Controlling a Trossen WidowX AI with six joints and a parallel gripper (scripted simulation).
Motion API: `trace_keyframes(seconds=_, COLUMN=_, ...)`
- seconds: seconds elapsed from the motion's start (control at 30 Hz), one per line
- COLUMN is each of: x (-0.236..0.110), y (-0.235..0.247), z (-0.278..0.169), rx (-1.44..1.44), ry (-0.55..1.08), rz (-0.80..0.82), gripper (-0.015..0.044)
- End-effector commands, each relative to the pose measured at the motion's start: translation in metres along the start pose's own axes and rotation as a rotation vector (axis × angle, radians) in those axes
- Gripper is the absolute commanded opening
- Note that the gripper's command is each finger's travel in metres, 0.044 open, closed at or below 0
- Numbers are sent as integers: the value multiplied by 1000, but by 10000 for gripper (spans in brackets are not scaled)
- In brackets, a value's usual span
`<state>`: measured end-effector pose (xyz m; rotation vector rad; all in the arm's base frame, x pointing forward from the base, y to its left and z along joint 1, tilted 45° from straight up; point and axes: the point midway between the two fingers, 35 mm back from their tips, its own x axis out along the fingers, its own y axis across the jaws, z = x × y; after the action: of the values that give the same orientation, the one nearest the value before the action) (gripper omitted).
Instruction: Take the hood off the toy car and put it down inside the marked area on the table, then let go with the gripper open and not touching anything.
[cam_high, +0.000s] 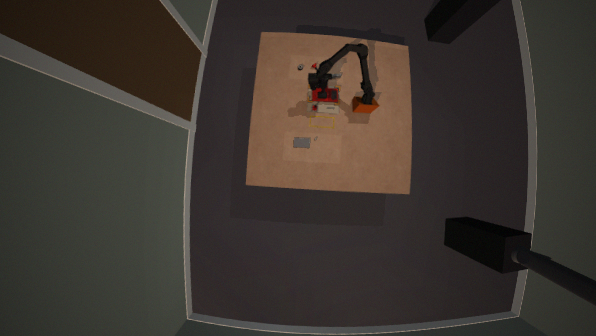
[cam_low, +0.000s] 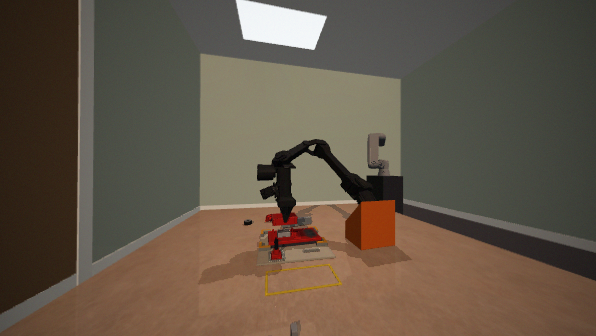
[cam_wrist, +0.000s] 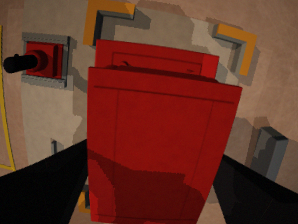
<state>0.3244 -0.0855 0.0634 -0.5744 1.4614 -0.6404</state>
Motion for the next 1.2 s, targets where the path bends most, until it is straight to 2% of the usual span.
trace_keyframes(seconds=0.0, x=-17, y=-1, z=2, rx=11, ry=-8, rz=3, gripper=0)
trace_keyframes(seconds=0.23, x=-13, y=11, z=2, rx=-4, ry=-7, rz=8, gripper=0)
trace_keyframes(seconds=1.17, x=-22, y=140, z=3, rx=-4, ry=-8, rz=36, gripper=0)
